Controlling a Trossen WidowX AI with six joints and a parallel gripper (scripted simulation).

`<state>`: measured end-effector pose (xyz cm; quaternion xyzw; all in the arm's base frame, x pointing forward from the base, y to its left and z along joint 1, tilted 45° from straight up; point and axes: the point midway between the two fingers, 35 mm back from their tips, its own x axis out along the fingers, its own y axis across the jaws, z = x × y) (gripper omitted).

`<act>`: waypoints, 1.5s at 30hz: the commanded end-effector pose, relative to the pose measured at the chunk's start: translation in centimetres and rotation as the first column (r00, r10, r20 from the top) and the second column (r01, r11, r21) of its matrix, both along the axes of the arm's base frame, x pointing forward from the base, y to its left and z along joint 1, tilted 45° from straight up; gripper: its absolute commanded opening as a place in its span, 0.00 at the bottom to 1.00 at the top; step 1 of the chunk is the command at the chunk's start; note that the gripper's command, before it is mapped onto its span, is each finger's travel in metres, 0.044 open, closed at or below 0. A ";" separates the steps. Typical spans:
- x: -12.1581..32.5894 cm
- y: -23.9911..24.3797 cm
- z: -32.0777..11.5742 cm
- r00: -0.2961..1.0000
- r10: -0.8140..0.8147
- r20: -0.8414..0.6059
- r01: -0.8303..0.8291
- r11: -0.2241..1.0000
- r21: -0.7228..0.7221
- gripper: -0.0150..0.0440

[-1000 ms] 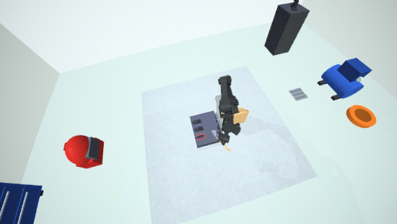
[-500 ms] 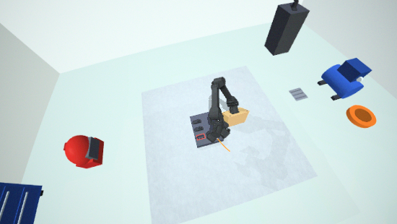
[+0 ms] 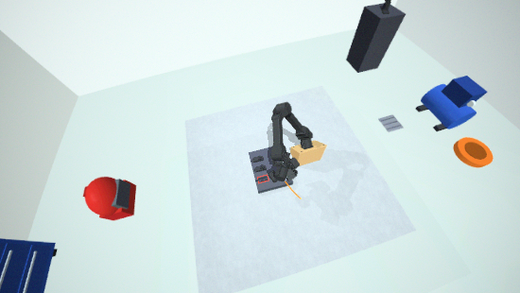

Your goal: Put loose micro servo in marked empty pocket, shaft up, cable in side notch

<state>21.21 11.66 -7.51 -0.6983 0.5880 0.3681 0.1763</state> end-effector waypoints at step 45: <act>-0.2 -2.7 -2.3 1.000 -0.008 -0.005 0.008 1.000 -0.016 0.25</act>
